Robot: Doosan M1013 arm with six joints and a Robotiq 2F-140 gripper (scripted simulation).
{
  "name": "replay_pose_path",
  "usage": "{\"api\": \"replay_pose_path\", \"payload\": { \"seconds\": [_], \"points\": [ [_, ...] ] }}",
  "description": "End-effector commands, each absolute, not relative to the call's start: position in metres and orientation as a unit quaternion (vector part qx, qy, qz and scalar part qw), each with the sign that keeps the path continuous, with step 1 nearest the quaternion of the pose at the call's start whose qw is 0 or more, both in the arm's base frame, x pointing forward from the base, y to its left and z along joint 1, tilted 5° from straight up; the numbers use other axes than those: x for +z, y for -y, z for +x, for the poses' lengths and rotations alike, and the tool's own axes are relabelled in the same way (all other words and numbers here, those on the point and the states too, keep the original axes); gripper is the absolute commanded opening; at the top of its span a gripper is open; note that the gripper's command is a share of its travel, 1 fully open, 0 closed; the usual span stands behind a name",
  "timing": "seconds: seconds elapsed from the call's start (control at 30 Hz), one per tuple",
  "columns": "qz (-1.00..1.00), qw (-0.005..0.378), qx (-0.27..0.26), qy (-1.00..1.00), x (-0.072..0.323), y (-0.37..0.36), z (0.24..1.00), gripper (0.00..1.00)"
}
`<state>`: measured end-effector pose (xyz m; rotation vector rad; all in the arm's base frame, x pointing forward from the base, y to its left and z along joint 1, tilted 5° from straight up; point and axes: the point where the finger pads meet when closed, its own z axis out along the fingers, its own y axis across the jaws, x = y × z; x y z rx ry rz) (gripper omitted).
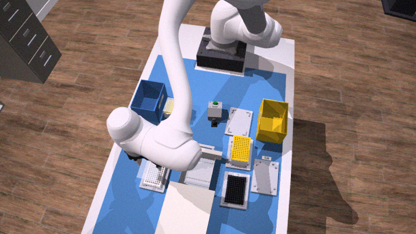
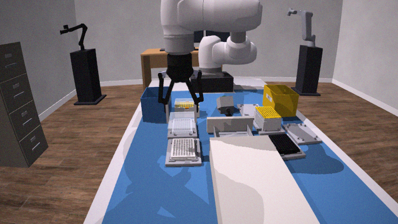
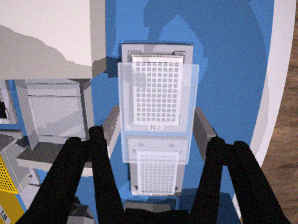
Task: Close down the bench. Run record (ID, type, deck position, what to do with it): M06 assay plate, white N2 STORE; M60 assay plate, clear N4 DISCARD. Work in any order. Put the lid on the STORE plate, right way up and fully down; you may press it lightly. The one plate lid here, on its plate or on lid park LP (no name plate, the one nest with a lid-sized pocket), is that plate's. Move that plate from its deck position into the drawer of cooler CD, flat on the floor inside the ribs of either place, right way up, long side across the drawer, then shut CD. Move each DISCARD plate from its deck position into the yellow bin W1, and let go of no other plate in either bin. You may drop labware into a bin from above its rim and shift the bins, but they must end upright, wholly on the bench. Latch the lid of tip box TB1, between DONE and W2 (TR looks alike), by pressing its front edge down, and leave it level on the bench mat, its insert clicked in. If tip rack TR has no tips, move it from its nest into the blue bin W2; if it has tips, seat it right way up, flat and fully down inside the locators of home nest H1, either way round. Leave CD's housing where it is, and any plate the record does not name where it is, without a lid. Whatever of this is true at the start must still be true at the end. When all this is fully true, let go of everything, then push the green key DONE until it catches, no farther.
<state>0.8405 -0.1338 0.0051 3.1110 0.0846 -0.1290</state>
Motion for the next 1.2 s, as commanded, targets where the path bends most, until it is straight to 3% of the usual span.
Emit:
{"api": "replay_pose_path", "payload": {
  "seconds": [0.0,1.17],
  "points": [
    [0.999,0.013,-0.041,-0.027,0.001,0.134,0.84,0.0],
    [0.999,0.013,-0.041,-0.027,-0.039,0.135,0.836,0.0]
  ]
}}
